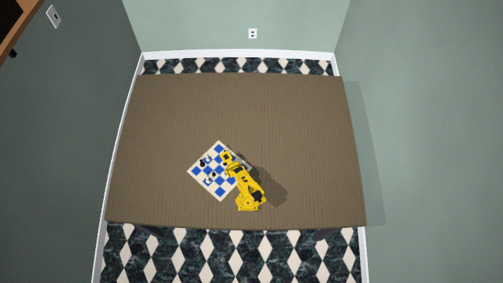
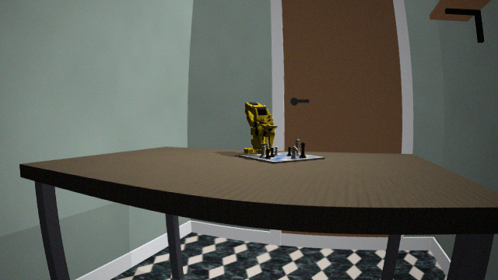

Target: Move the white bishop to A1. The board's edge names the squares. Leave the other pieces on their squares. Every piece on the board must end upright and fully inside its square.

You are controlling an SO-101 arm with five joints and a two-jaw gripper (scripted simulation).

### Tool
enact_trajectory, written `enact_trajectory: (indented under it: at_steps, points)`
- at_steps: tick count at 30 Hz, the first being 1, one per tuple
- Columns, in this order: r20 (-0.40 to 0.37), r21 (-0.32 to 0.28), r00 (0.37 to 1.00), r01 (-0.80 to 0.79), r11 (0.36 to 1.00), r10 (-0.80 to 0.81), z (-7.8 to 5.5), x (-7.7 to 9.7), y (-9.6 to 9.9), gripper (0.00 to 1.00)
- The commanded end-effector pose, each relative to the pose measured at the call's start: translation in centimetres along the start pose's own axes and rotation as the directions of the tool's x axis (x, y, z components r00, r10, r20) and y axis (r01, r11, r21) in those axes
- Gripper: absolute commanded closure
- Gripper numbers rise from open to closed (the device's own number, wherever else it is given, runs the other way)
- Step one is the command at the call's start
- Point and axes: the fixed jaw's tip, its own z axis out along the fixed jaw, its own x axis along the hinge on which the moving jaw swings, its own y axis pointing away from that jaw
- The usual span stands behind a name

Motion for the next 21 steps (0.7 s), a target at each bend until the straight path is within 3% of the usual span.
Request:
enact_trajectory:
  at_steps: [1, 21]
  points:
    - [-0.004, -0.005, 1.0, 0.0, 1.0, 0.0, -0.1, -0.1, 0.14, 0.9]
    - [-0.004, 0.004, 1.0, -0.005, 1.0, 0.005, -0.12, -0.13, -0.13, 0.9]
